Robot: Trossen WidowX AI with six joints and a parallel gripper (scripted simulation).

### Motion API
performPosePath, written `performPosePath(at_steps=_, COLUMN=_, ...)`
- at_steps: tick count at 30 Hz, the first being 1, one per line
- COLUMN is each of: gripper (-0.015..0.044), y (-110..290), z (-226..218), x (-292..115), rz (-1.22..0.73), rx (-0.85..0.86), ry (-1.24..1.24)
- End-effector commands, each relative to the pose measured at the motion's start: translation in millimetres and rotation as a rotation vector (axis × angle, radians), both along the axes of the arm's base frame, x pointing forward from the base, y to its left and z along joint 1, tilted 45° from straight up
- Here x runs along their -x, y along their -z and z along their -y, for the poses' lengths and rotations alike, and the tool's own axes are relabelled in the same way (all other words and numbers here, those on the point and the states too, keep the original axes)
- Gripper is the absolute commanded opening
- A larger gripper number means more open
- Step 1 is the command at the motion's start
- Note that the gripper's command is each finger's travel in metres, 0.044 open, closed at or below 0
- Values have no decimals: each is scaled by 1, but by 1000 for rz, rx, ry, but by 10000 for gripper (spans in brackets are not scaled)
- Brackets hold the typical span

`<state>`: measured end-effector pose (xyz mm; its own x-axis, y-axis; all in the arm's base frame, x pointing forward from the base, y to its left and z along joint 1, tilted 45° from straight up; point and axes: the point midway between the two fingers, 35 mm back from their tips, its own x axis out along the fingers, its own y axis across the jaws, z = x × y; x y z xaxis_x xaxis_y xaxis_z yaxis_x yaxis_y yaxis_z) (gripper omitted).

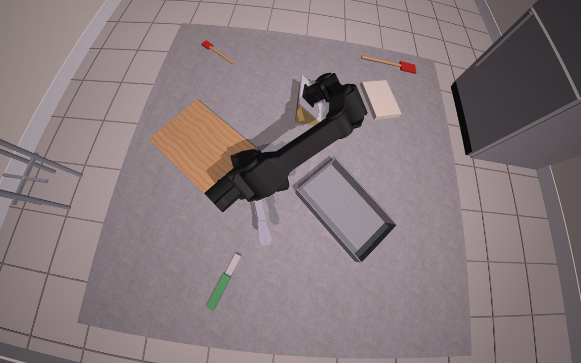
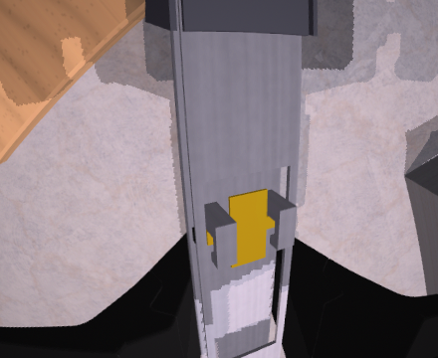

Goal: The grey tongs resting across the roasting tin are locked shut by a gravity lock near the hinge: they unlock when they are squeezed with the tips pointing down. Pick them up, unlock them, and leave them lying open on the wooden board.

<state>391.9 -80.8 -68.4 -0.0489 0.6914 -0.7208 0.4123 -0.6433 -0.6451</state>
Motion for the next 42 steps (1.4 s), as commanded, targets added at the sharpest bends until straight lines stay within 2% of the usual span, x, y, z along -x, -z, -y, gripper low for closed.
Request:
performPosePath(at_steps=1, gripper=-150, y=10, z=16, x=5, rz=36, rx=11, ry=-29)
performPosePath(at_steps=20, gripper=-150, y=80, z=109, x=54, rz=341, rx=67, ry=-368)
performPosePath(at_steps=42, gripper=-150, y=156, z=186, x=146, rz=651, rx=70, ry=-793)
